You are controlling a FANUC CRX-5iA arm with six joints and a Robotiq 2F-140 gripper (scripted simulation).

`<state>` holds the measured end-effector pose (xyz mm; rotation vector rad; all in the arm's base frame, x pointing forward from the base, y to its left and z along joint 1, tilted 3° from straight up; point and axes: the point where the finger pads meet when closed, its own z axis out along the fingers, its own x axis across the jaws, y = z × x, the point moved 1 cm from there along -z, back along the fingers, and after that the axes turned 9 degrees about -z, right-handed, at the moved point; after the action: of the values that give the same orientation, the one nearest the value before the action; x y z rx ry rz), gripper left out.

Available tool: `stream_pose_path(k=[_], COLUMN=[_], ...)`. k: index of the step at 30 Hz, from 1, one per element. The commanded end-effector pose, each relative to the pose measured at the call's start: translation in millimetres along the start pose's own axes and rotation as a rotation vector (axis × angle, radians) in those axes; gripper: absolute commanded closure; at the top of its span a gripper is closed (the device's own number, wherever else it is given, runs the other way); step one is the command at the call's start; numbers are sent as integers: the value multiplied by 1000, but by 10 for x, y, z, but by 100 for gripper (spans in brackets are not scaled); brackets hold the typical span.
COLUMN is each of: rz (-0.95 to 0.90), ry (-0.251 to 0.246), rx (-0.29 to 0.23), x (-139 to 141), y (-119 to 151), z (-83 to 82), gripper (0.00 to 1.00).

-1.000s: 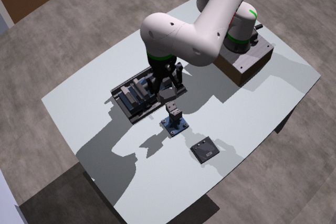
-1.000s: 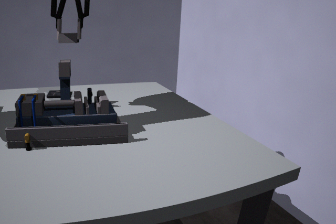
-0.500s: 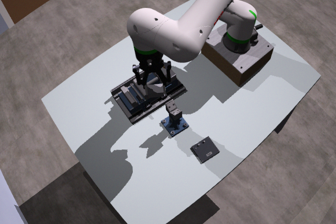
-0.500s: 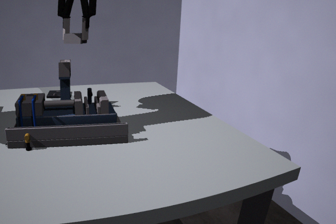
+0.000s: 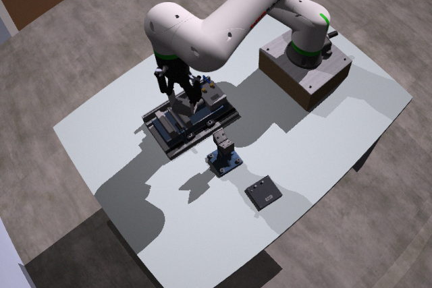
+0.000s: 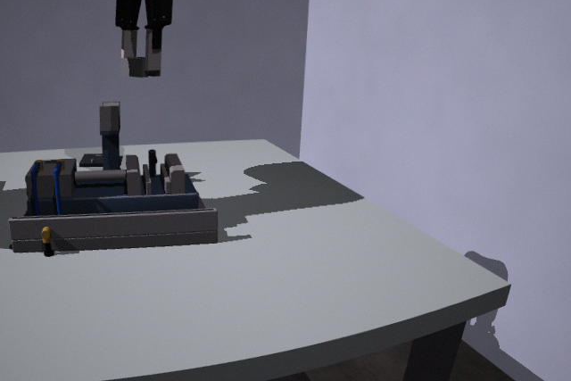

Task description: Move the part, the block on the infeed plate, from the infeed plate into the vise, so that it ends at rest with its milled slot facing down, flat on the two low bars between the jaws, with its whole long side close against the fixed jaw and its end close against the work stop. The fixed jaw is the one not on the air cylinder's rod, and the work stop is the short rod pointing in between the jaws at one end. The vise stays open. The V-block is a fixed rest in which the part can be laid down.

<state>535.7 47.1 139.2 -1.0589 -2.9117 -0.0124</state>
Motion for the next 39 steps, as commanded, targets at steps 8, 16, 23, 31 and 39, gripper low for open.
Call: stream_pose_path(k=[8,16,23,31,39], rz=[279,458,537,608,625], ry=[-1,-1,-1,-1,-1], rx=[2,2,2,2,2], x=[-378,-614,-716,-806,-827], y=[-226,-397,-477,-552,-569], z=[3,8,11,14,15], gripper=[100,100,100,100,100])
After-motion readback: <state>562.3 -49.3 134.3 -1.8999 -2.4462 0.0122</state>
